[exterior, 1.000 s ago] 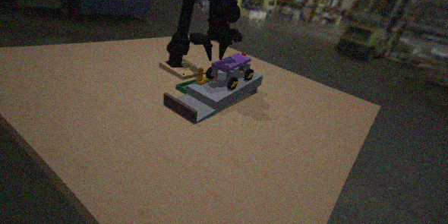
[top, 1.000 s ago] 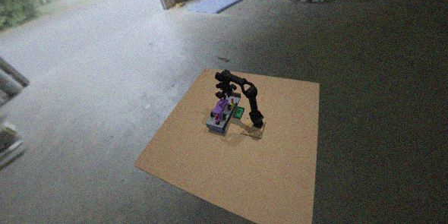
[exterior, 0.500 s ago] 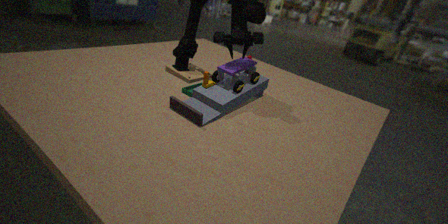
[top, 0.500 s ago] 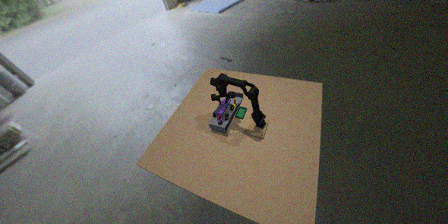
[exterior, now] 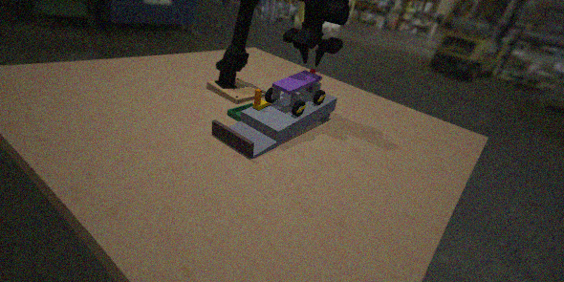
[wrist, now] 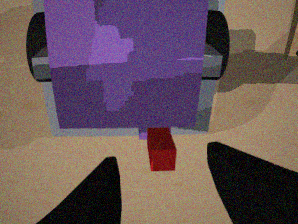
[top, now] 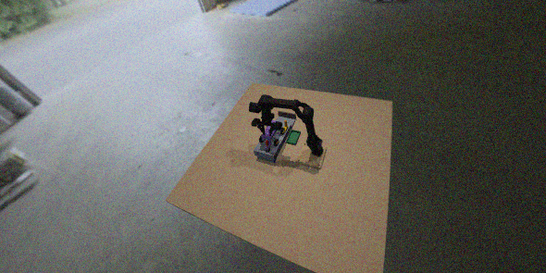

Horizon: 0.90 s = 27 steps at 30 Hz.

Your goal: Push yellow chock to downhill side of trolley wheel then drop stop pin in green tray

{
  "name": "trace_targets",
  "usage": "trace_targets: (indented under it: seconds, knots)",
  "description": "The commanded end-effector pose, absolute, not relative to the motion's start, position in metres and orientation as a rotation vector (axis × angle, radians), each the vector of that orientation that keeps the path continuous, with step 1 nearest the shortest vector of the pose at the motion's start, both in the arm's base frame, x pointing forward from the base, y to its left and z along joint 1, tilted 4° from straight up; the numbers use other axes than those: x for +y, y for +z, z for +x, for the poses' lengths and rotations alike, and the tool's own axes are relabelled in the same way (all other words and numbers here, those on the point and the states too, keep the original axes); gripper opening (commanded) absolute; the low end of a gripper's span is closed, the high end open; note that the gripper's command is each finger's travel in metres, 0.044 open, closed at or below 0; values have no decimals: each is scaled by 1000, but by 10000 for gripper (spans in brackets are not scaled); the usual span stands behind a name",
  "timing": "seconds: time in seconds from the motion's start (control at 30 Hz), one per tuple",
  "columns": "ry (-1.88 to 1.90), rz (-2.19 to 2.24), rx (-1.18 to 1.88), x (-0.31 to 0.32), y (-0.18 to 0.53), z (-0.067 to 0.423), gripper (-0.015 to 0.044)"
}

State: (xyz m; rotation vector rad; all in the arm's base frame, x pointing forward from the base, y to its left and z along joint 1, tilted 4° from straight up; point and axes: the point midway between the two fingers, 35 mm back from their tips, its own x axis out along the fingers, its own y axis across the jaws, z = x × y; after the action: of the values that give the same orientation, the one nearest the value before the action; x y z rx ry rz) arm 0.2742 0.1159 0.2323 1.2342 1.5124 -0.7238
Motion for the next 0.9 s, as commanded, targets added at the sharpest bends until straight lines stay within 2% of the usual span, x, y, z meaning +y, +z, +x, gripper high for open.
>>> trace_targets:
  seconds: [0.0, 0.87]
  knots:
    - [-819, 1321, 1520, 132, 237, 267, 190]
    - [-823, 1325, 1520, 142, 212, 267, 190]
